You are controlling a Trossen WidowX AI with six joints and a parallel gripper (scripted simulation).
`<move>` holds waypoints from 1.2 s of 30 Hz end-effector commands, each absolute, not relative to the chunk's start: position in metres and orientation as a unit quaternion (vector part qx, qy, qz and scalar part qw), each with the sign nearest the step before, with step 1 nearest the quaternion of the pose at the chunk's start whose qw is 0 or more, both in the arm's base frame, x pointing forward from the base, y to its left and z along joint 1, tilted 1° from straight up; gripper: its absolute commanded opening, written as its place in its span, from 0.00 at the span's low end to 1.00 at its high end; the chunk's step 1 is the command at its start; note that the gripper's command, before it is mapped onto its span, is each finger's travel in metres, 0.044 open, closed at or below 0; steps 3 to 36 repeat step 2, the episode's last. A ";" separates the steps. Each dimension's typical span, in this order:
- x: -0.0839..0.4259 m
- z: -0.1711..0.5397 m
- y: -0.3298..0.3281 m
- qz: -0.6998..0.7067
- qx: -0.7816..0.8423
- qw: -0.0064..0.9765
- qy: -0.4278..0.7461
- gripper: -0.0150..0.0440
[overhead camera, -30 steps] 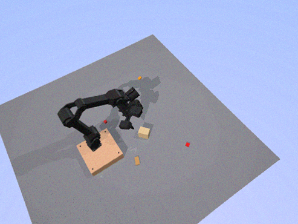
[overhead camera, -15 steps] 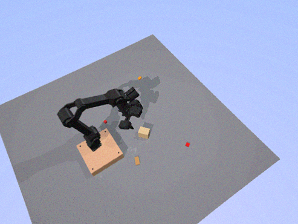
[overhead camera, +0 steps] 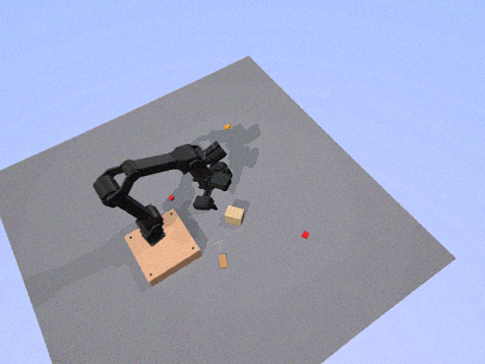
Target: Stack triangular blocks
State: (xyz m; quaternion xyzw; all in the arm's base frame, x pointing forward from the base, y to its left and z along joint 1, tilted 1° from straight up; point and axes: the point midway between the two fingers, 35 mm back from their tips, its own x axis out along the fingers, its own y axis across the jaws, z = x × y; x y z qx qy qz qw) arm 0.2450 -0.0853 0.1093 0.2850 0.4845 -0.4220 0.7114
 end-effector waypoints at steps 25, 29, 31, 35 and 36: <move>0.245 0.109 -0.086 -0.421 0.285 0.712 0.484 1.00; 0.245 0.109 -0.086 -0.421 0.285 0.712 0.484 1.00; 0.245 0.109 -0.086 -0.421 0.285 0.712 0.484 1.00; 0.245 0.109 -0.086 -0.421 0.285 0.712 0.484 1.00; 0.245 0.109 -0.086 -0.421 0.285 0.712 0.484 1.00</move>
